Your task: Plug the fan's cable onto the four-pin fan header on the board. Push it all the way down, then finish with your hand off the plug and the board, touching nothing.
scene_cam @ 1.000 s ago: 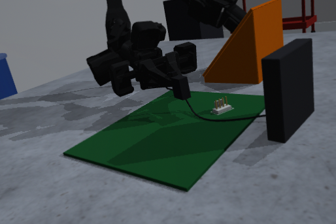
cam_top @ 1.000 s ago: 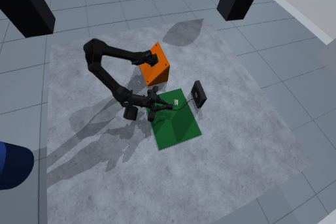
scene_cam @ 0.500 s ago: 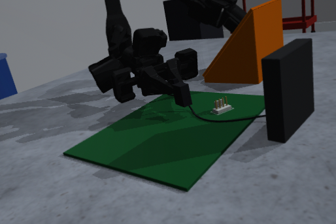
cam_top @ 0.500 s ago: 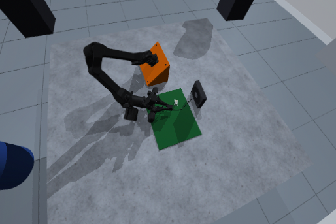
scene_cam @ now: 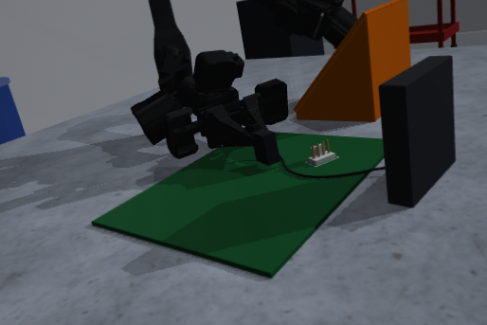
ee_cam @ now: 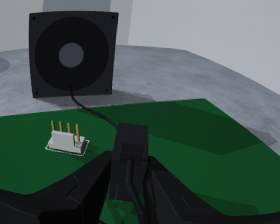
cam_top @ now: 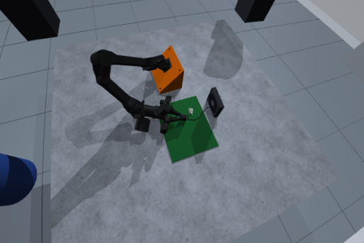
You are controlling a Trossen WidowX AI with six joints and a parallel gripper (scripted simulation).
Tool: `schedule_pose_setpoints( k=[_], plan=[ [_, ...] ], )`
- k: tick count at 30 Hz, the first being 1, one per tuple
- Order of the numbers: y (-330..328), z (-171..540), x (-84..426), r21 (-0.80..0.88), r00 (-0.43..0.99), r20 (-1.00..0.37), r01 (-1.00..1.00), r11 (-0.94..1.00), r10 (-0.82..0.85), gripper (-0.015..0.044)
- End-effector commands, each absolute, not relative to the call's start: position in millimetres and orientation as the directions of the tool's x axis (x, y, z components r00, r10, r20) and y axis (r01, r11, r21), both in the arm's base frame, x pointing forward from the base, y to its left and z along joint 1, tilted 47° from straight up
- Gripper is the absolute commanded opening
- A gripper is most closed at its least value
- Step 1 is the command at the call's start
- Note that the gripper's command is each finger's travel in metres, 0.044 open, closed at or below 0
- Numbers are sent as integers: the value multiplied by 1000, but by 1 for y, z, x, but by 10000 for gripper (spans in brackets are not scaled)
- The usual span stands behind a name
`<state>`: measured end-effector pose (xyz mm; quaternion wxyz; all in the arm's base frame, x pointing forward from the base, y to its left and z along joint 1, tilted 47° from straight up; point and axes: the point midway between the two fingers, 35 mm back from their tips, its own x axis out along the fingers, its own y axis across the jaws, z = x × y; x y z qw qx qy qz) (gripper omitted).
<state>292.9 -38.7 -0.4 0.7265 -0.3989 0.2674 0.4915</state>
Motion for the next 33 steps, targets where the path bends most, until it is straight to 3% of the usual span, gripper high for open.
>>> schedule_pose_setpoints(
  k=[1,33],
  plan=[
    [-41,-2,295,-323,377,-777,-926,194,505,0],
    [-43,-4,293,-316,374,-781,-928,199,501,0]
  ],
)
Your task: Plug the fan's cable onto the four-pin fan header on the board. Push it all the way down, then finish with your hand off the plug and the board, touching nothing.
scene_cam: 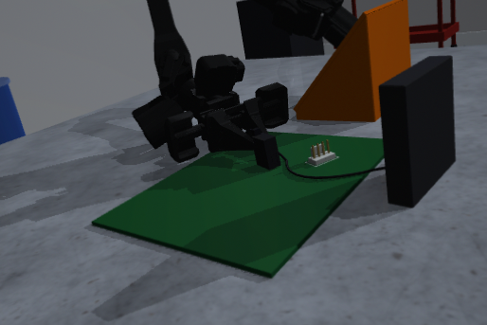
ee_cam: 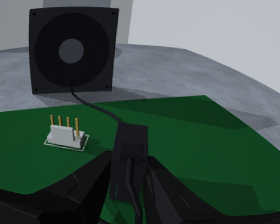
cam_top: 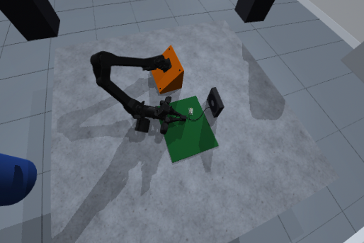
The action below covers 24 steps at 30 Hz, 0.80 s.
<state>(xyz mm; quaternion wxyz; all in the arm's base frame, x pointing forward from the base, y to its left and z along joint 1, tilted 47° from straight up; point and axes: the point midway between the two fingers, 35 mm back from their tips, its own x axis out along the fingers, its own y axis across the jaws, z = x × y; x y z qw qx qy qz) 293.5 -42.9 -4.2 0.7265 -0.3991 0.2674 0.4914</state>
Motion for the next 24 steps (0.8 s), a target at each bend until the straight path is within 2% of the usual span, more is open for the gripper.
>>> schedule_pose_setpoints(
  k=[1,18,23,24],
  plan=[
    [-43,-4,293,-316,374,-781,-928,199,501,0],
    [-43,-4,293,-316,374,-781,-928,199,501,0],
    [-43,-4,293,-317,374,-781,-927,199,501,131],
    [-43,-4,293,-317,374,-781,-927,199,501,140]
  ],
)
